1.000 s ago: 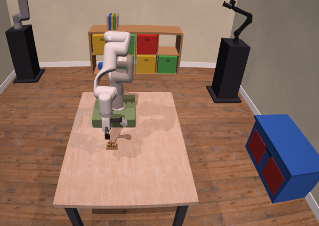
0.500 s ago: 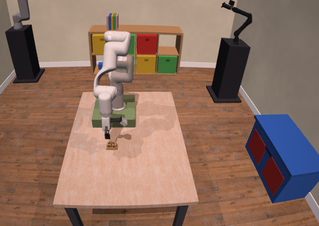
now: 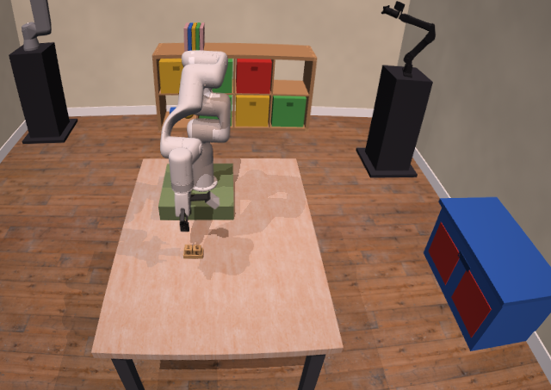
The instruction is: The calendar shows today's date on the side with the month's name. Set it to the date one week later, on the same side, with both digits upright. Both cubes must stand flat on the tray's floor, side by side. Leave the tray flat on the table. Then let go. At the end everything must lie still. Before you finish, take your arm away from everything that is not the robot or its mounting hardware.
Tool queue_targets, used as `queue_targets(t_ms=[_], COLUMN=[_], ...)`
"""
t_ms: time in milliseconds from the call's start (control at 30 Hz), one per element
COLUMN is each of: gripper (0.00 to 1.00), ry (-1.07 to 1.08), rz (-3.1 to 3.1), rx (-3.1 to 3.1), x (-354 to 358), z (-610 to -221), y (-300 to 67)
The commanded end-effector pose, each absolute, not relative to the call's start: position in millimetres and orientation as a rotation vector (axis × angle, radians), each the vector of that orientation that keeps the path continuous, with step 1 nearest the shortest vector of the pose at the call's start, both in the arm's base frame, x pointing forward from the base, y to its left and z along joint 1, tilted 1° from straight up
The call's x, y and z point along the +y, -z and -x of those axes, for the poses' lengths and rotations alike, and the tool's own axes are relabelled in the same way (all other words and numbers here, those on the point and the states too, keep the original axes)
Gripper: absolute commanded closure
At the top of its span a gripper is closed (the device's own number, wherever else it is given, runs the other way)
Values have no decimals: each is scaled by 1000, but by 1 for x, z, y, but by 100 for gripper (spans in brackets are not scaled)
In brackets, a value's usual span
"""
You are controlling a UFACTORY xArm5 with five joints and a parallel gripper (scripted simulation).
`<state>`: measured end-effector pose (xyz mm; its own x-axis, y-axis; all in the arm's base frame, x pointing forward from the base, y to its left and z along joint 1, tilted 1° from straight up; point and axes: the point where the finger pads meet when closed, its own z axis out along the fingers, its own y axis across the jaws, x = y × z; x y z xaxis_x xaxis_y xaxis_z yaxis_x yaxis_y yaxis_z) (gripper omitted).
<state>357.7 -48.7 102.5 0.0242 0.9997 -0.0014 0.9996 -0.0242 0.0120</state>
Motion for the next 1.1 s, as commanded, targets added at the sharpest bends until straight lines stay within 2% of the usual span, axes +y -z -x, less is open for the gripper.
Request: queue_targets(t_ms=[0,1067], gripper=[0,0], ry=[-14,-14], rz=[-2240,-2240], rx=[2187,2187], x=[-49,-49], z=[-358,-358], y=[-118,-127])
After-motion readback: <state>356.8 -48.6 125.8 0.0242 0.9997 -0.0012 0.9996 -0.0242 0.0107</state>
